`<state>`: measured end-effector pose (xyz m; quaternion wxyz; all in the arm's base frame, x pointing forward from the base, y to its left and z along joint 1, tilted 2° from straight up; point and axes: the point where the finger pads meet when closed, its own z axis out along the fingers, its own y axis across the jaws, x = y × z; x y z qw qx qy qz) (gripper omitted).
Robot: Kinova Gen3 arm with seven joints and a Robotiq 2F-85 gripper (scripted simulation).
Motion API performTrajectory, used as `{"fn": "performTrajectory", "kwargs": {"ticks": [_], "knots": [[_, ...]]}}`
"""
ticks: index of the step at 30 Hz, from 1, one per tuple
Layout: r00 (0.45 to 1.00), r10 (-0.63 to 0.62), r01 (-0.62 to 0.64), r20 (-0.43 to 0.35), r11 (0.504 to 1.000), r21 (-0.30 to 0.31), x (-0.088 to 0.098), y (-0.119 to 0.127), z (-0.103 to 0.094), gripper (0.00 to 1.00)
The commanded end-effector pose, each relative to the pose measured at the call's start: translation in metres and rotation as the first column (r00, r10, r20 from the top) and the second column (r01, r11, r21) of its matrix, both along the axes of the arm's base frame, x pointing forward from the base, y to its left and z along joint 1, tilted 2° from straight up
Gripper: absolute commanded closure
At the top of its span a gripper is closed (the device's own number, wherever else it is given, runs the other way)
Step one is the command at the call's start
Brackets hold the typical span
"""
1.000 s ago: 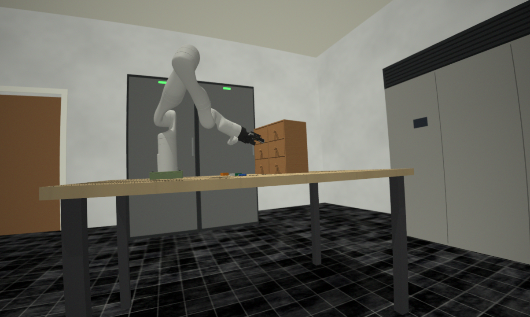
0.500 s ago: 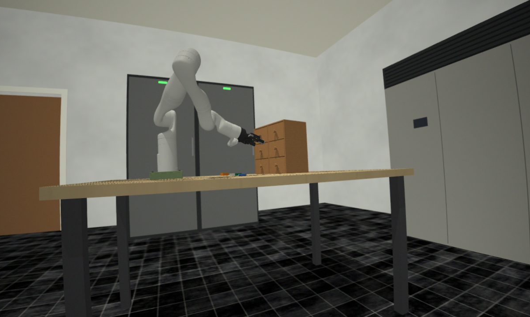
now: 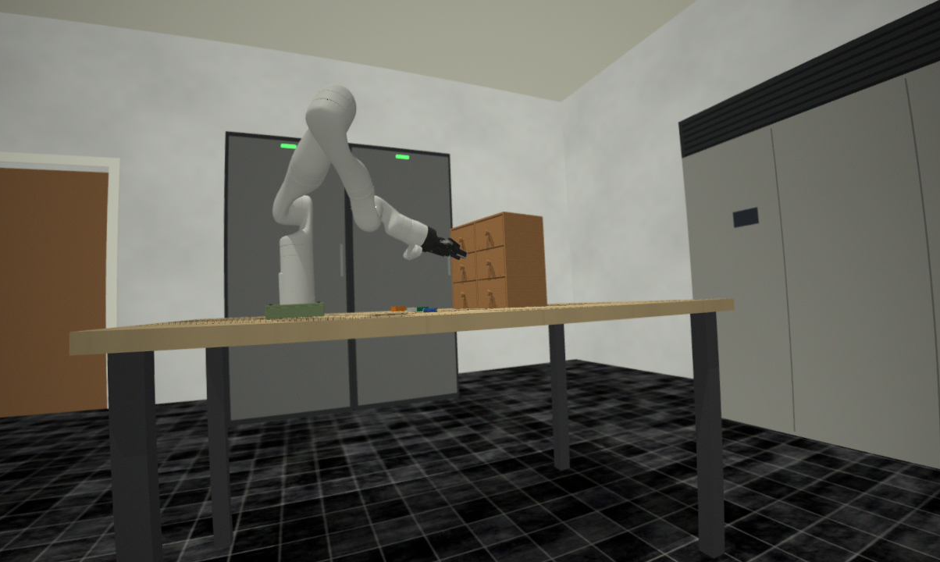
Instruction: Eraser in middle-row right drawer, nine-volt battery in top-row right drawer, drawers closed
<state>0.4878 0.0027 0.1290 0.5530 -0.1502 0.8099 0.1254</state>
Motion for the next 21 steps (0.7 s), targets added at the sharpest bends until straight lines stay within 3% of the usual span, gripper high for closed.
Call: {"fn": "performTrajectory", "kwargs": {"ticks": [1,13,21], "knots": [[1.0,0.0,0.0,0.001,1.0,-0.001,0.0,0.0,0.001,0.67],[1.0,0.0,0.0,0.001,1.0,0.0,0.002,0.001,0.0,0.67],[1.0,0.0,0.0,0.002,1.0,0.0,0.018,0.007,-0.006,0.67]]}}
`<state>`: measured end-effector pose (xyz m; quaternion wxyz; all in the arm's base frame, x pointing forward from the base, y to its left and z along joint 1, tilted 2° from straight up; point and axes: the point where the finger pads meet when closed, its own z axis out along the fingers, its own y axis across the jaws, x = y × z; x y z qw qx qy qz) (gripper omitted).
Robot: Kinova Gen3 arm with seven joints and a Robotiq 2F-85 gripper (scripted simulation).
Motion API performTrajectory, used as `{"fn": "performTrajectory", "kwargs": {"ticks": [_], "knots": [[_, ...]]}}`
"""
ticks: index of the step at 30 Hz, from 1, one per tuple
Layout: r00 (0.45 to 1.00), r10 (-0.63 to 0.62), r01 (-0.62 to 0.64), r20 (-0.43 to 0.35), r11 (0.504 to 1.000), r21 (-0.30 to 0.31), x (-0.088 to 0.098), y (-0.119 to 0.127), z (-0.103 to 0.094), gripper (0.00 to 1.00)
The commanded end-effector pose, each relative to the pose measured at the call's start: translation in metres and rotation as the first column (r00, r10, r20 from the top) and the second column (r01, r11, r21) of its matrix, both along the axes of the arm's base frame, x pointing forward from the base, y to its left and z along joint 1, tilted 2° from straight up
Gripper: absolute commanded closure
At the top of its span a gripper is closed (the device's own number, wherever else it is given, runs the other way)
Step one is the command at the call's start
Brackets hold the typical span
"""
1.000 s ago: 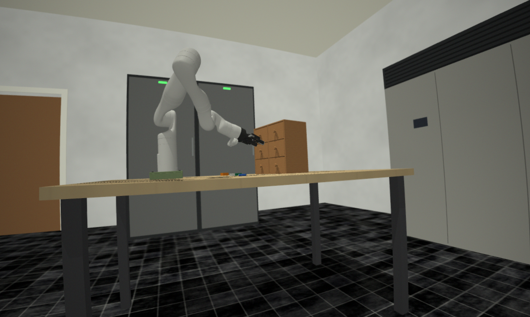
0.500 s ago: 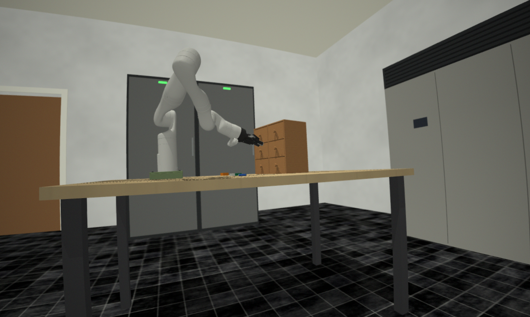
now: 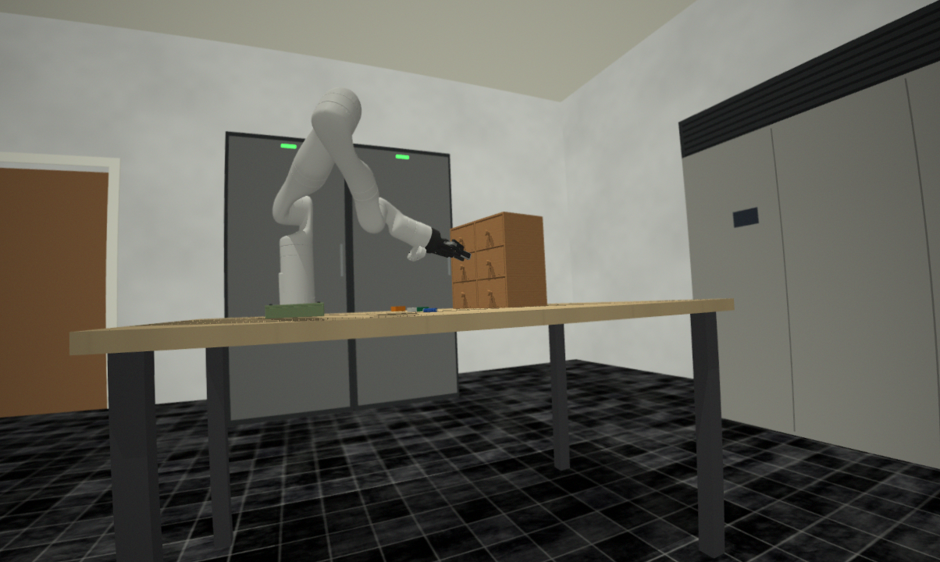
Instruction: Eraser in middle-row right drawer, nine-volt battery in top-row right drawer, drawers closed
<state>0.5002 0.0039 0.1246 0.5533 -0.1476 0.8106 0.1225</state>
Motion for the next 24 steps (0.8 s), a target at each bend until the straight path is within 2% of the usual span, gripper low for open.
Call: {"fn": "performTrajectory", "kwargs": {"ticks": [1,3,15,24], "knots": [[1.0,0.008,-0.008,0.002,1.0,0.002,0.008,0.007,-0.002,0.67],[1.0,0.008,-0.008,0.002,1.0,0.002,0.008,0.007,-0.002,0.67],[1.0,0.008,-0.008,0.002,1.0,0.002,0.041,0.021,-0.014,0.67],[1.0,0.008,-0.008,0.002,1.0,0.002,0.047,0.024,-0.017,0.67]]}}
